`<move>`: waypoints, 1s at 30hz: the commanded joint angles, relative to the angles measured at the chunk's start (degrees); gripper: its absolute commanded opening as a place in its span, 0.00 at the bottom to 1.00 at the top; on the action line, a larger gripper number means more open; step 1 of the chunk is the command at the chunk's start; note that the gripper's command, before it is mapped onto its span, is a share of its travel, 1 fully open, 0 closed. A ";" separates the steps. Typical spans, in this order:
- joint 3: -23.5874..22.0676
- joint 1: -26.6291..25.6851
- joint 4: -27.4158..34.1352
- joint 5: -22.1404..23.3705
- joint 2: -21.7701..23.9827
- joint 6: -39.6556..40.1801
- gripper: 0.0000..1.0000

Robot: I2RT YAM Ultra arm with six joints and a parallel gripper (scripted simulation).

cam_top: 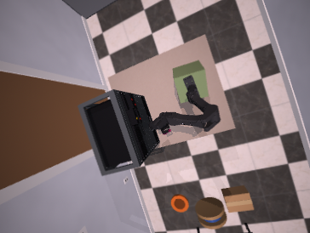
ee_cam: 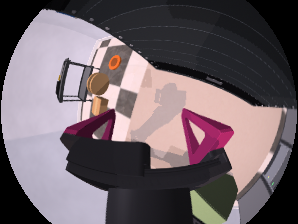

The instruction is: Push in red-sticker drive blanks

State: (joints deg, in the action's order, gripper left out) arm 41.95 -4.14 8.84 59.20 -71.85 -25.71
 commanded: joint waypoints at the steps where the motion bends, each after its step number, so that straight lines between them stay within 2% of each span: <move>1: -1.81 -3.51 -3.56 0.55 2.51 5.19 1.00; 13: -6.49 -11.69 -10.30 1.21 5.93 14.47 1.00; 15: -6.49 -11.69 -10.30 1.21 5.93 14.47 1.00; 30: -12.93 -22.88 -19.68 2.18 10.57 27.12 1.00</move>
State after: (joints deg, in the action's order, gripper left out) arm 30.09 -25.02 -8.01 60.75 -63.07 -2.33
